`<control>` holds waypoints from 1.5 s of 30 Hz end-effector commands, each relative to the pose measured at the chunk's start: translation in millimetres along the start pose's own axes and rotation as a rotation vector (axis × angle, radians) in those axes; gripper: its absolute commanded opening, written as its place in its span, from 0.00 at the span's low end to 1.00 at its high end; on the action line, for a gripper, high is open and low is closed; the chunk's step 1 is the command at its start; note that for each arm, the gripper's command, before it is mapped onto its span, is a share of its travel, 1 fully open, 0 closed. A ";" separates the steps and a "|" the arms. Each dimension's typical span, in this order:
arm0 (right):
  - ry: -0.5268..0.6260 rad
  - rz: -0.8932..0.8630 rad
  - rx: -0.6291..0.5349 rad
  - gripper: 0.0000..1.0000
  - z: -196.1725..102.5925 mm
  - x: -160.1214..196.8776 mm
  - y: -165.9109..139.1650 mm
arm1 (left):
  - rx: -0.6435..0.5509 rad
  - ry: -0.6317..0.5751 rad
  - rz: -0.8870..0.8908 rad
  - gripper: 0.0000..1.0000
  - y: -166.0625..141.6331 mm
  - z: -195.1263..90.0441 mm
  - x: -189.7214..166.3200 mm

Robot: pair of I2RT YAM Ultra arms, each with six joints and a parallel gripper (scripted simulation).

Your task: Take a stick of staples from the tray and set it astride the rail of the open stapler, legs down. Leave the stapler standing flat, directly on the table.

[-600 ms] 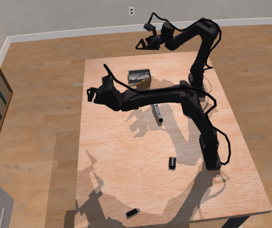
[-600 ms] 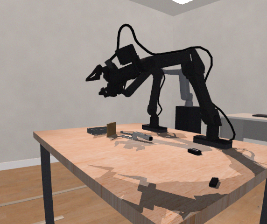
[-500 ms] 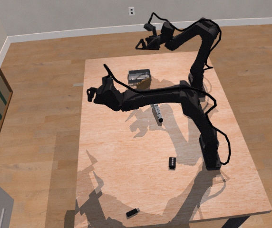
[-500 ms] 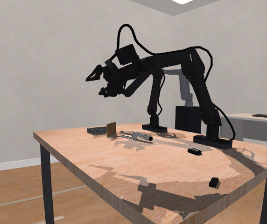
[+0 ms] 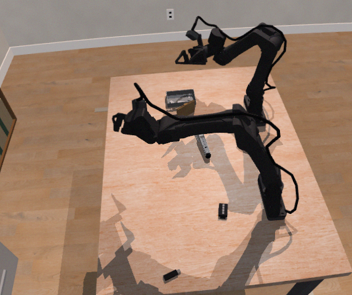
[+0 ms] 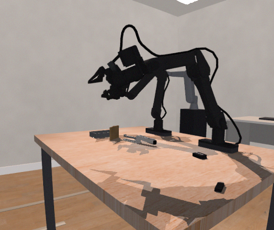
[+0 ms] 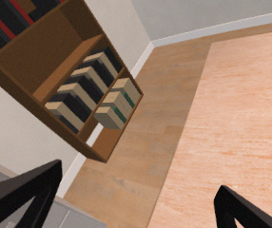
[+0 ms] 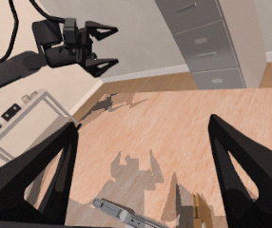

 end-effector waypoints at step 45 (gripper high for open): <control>-0.889 -0.099 0.662 1.00 -34.7 -62.6 -94.9 | 0.096 -0.203 -0.444 1.00 154.1 -74.8 -337.8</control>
Point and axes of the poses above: on each arm, the point where the finger pads meet when closed, its own z axis out along the fingers, its own x axis across the jaws, y = z × x, the point moved 5 cm from there along -z, back along the fingers, and after that the axes turned 8 degrees about -z, right-handed, at the moved point
